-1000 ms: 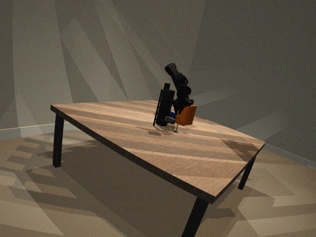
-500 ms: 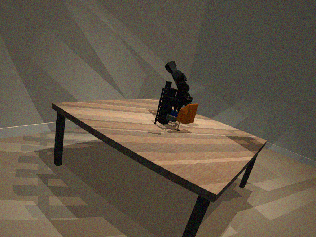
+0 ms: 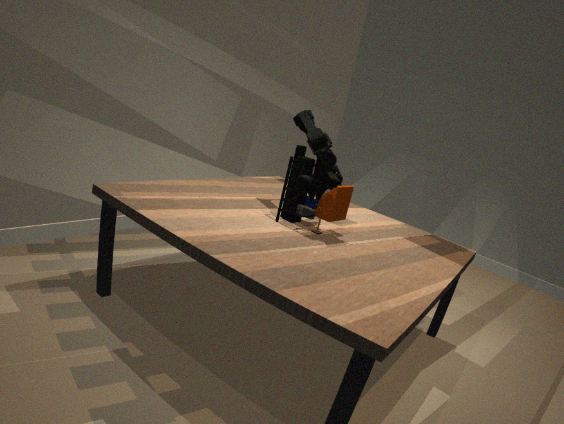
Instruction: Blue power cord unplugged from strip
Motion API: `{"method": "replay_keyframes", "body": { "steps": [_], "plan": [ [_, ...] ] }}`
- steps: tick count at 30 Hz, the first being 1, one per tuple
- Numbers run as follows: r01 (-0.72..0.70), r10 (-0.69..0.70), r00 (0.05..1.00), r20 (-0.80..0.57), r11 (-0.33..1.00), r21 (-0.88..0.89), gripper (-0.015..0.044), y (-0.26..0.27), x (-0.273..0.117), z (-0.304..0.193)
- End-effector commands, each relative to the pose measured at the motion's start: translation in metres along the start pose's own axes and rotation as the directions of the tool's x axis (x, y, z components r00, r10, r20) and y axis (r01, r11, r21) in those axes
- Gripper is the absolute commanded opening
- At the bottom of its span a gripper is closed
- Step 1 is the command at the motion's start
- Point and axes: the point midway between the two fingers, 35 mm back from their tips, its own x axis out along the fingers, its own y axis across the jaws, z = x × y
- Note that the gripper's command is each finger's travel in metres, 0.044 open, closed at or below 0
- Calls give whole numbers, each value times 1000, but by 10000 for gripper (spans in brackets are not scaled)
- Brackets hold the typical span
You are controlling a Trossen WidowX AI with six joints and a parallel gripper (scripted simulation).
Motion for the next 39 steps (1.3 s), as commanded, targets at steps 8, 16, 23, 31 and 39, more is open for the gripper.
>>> {"method": "replay_keyframes", "body": {
  "steps": [8,16,23,31,39],
  "plan": [
    [0,0,1000,0,1000,0,35,0,1,0],
    [0,0,1000,0,1000,0,0,0,0,1],
    [0,0,1000,1,1000,-1,0,-1,0,12],
    [1,-1,1000,2,1000,-1,0,-2,-1,25],
    [1,-1,1000,2,1000,-2,0,-2,-3,38]
  ]
}}
